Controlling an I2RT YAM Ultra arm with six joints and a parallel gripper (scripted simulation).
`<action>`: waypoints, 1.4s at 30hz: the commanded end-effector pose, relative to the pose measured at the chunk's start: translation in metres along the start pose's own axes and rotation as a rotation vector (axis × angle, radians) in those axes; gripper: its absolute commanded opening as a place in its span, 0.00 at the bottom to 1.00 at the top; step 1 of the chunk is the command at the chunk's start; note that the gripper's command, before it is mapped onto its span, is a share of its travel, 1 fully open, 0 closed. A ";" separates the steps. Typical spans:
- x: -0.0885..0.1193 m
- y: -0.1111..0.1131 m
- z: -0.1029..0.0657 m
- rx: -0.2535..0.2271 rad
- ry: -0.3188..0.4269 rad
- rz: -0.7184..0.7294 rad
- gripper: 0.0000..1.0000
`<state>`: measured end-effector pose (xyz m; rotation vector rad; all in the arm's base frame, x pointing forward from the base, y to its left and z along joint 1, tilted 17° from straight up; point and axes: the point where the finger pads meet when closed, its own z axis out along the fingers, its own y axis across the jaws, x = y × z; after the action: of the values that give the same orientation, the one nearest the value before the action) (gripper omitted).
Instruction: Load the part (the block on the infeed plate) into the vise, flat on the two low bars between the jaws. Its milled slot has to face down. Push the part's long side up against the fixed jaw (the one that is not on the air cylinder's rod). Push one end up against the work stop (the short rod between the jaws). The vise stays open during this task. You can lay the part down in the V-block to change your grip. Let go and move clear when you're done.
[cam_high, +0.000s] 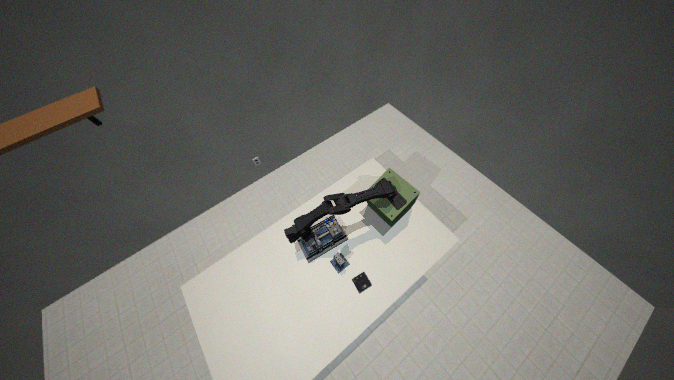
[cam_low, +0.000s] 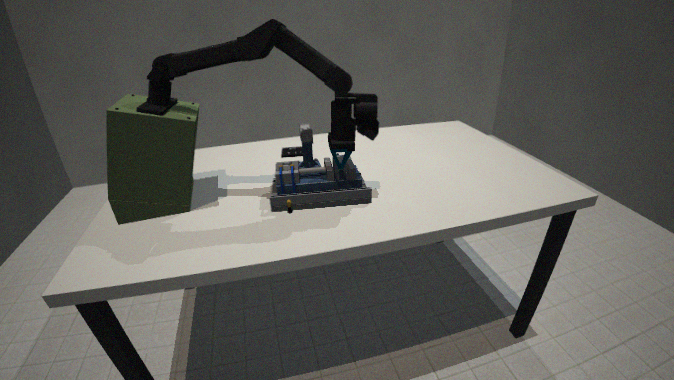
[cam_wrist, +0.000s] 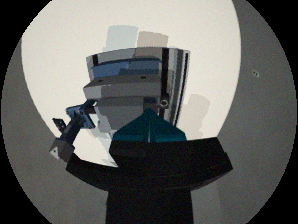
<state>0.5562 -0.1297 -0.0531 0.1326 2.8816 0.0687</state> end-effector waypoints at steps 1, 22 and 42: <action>-0.021 0.009 -0.026 -0.003 -0.074 -0.013 0.00; -0.023 0.010 -0.027 -0.002 -0.079 -0.014 0.00; -0.022 0.010 -0.026 -0.003 -0.075 -0.014 0.00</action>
<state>0.5562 -0.1298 -0.0531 0.1357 2.8821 0.0582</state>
